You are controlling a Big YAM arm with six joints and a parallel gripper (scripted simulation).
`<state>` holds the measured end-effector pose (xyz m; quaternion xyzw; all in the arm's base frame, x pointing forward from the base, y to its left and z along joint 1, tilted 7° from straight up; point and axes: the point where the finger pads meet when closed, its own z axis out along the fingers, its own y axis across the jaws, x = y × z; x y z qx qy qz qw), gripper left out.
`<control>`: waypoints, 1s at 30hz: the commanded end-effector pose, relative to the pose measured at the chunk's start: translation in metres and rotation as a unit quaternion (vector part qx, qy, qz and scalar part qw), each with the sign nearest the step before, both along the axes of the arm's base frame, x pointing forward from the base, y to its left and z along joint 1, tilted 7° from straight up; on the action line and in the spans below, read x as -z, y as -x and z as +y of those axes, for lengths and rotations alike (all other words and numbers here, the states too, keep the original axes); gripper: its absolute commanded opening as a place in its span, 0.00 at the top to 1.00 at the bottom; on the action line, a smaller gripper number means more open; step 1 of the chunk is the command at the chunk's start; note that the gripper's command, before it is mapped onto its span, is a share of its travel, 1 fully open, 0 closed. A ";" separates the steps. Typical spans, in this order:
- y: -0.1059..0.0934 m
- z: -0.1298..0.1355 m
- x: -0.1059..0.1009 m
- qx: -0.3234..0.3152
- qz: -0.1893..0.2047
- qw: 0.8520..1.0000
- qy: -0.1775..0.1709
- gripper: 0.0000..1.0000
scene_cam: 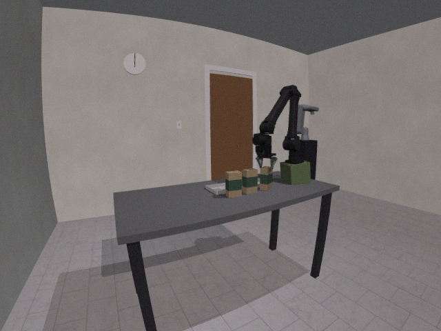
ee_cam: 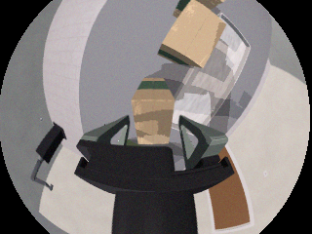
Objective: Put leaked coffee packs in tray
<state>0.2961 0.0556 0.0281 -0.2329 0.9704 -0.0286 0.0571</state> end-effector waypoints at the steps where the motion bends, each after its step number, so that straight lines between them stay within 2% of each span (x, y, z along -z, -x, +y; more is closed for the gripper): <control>1: -0.013 0.009 -0.053 -0.001 -0.026 1.000 -0.007 0.22; 4: -0.009 0.009 -0.083 -0.001 -0.027 1.000 -0.007 0.22; 6: -0.008 0.010 -0.089 -0.001 -0.028 1.000 -0.007 0.22; 7: -0.008 0.009 -0.090 0.001 -0.028 1.000 -0.007 0.22; 8: 0.009 0.003 -0.065 0.003 0.008 1.000 0.002 0.22; 9: 0.014 0.001 -0.061 0.004 0.013 1.000 0.003 0.22; 14: 0.014 0.001 -0.061 0.001 0.013 1.000 0.003 0.22; 15: -0.011 0.007 -0.085 0.001 -0.027 1.000 -0.006 0.22; 16: -0.012 0.008 -0.090 0.001 -0.035 0.999 -0.009 0.22; 19: -0.017 0.006 -0.084 0.017 -0.021 1.000 -0.007 0.22; 20: -0.028 0.005 -0.086 0.039 -0.021 0.999 -0.009 0.22; 23: -0.080 0.010 -0.094 0.129 -0.020 0.991 -0.021 0.22; 24: -0.085 0.011 -0.095 0.139 -0.020 0.990 -0.022 0.22; 27: -0.120 0.013 -0.095 0.198 -0.019 0.980 -0.029 0.22; 30: -0.132 0.018 -0.095 0.215 -0.018 0.976 -0.032 0.22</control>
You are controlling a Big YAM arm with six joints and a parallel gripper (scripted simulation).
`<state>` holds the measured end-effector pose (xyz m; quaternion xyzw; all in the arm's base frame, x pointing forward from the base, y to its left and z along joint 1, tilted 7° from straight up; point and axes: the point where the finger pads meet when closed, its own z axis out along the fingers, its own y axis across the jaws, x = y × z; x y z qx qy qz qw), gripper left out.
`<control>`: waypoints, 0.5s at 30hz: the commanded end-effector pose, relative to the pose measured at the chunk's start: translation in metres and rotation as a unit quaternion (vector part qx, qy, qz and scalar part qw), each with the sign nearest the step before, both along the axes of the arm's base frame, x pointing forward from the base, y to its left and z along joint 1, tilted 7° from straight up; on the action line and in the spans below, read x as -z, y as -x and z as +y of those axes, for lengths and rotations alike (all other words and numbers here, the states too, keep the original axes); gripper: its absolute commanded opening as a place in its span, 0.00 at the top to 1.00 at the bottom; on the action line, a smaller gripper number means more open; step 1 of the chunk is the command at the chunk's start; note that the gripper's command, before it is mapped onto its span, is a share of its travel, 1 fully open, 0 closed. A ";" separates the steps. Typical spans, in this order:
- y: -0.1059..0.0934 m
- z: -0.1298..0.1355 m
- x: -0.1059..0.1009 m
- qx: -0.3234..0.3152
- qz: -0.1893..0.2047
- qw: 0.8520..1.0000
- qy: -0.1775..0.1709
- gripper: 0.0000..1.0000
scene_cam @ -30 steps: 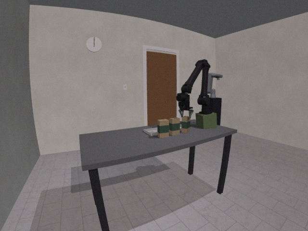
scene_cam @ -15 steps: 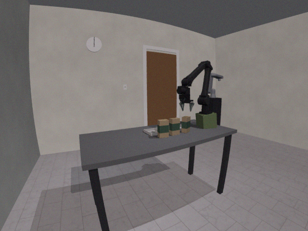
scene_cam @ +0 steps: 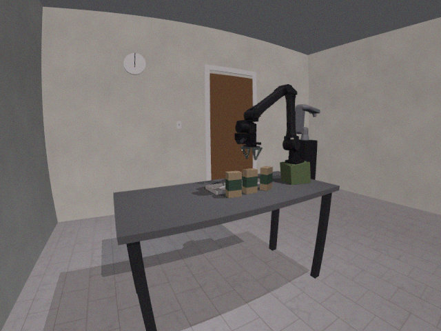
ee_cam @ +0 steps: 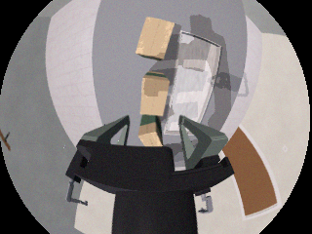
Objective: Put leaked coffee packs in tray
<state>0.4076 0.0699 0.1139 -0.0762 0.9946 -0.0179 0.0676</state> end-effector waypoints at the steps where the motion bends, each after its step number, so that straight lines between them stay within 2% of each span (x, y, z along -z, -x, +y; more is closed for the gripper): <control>1: -0.020 0.003 -0.009 0.059 -0.008 0.998 -0.009 0.22; 3: -0.026 0.005 -0.009 0.067 -0.008 0.998 -0.010 0.22; 4: -0.010 0.002 -0.007 0.067 -0.005 0.998 -0.009 0.22; 5: -0.007 0.002 -0.004 0.067 -0.001 0.998 -0.008 0.22; 7: -0.020 0.004 -0.017 0.067 -0.019 0.997 -0.013 0.22; 15: -0.012 -0.001 0.023 0.070 0.007 0.998 -0.006 0.22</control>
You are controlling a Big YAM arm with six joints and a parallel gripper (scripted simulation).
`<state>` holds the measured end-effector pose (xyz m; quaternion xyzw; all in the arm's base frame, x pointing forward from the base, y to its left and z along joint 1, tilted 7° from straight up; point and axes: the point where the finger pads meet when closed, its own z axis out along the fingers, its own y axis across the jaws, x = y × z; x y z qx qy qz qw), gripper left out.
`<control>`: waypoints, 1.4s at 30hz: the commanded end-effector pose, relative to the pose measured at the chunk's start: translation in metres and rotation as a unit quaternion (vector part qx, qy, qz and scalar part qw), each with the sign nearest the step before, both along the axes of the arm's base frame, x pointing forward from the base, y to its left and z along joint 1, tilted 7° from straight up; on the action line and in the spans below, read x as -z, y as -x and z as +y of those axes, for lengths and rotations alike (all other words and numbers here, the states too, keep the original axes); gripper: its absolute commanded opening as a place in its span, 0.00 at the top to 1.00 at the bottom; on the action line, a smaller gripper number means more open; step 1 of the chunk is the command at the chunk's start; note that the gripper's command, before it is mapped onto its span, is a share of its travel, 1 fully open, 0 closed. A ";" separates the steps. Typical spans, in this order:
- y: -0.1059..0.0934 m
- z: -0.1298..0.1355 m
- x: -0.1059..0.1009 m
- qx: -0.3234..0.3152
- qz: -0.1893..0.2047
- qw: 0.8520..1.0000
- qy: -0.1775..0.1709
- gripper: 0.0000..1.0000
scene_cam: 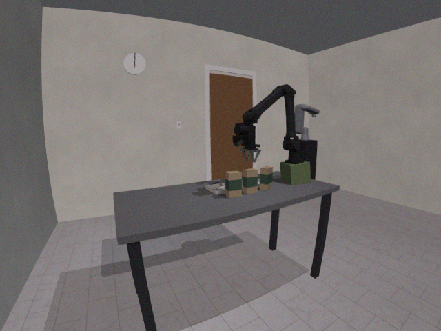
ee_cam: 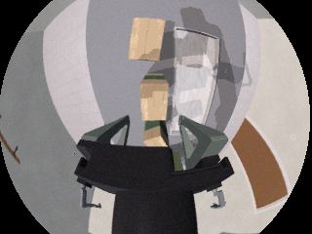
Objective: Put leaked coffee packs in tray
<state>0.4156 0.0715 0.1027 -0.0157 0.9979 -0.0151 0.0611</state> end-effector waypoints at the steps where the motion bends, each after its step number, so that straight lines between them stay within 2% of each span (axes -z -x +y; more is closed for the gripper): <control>1: -0.005 -0.003 0.017 0.008 0.001 1.000 0.000 0.22; 3: -0.005 -0.003 0.017 0.008 0.001 1.000 0.000 0.22; 8: -0.007 -0.004 0.037 0.003 0.001 1.000 0.001 0.22; 9: -0.015 -0.002 0.032 0.001 -0.007 1.000 -0.001 0.22; 12: -0.019 0.000 0.015 0.001 -0.029 1.000 -0.005 0.22; 14: -0.019 0.000 0.015 0.001 -0.029 1.000 -0.005 0.22; 17: -0.017 -0.001 0.030 0.001 -0.010 1.000 -0.001 0.22; 20: -0.016 -0.001 0.030 0.001 -0.009 1.000 -0.001 0.22; 21: -0.018 -0.001 0.020 0.001 -0.021 1.000 -0.003 0.22; 42: -0.017 -0.001 0.022 0.001 -0.018 1.000 -0.003 0.22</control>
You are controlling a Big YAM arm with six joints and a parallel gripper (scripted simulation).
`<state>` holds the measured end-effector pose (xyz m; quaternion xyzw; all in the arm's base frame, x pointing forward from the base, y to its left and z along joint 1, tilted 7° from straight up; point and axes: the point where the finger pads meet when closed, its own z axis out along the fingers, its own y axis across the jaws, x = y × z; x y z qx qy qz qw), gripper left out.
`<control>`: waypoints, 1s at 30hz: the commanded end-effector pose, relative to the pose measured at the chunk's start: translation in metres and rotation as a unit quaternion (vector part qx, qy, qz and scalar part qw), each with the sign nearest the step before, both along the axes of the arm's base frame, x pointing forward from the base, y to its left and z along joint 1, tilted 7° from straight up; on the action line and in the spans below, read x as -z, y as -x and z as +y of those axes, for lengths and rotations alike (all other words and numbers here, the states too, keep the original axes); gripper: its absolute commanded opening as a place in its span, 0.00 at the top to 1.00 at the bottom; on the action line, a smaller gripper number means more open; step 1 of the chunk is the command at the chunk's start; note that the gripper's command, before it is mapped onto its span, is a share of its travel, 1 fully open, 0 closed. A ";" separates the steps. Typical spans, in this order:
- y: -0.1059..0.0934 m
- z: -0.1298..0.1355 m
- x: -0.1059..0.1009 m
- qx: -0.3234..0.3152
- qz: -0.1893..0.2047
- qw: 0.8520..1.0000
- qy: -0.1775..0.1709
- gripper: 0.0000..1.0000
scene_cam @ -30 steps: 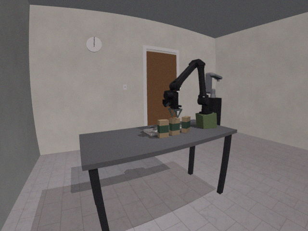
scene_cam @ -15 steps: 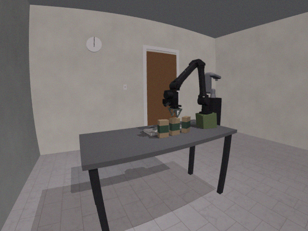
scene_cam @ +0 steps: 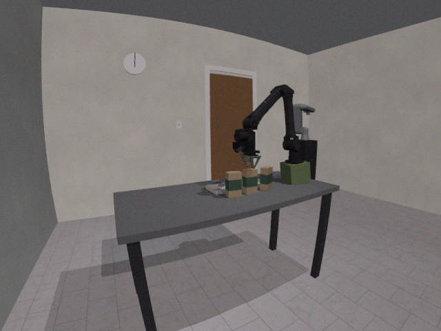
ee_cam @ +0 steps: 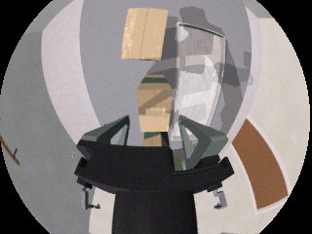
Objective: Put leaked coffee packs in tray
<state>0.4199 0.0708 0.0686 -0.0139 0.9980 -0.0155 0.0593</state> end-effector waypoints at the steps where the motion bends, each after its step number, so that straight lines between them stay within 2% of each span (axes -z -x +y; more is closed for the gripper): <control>1: -0.013 0.000 -0.012 -0.001 -0.020 1.000 -0.003 0.22; 22: -0.017 -0.001 -0.013 0.000 -0.021 1.000 -0.003 0.22; 30: -0.004 -0.004 0.008 0.001 -0.001 1.000 0.000 0.22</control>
